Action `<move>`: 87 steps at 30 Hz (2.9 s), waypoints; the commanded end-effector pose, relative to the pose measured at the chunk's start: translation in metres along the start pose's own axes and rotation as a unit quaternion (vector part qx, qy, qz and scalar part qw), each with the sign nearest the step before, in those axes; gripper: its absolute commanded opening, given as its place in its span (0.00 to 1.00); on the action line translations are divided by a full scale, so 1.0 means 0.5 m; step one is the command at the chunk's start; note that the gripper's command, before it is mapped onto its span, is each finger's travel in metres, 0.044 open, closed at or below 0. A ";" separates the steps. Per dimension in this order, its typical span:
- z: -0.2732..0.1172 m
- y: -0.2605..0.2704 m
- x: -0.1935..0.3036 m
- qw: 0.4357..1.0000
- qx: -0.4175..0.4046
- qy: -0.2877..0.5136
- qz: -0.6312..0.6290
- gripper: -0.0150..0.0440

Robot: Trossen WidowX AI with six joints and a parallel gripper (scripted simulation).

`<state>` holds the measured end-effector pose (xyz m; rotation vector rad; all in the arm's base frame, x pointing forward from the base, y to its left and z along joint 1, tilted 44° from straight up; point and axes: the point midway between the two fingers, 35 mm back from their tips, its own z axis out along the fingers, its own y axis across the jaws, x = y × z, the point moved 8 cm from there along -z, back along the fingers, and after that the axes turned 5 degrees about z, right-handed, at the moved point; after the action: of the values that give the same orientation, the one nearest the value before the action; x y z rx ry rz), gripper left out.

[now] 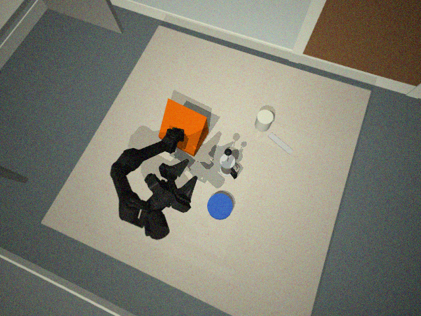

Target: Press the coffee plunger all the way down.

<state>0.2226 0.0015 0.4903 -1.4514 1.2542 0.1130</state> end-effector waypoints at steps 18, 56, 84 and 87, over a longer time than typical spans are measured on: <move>0.301 0.194 0.157 0.765 0.013 0.503 0.402 1.00; 0.371 0.456 0.237 0.677 0.511 0.464 0.256 1.00; 0.372 0.423 0.299 0.677 0.513 0.462 0.255 0.82; 0.372 0.423 0.299 0.677 0.513 0.462 0.255 0.69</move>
<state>0.2376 0.1013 0.1890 -0.0217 2.0006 -0.9455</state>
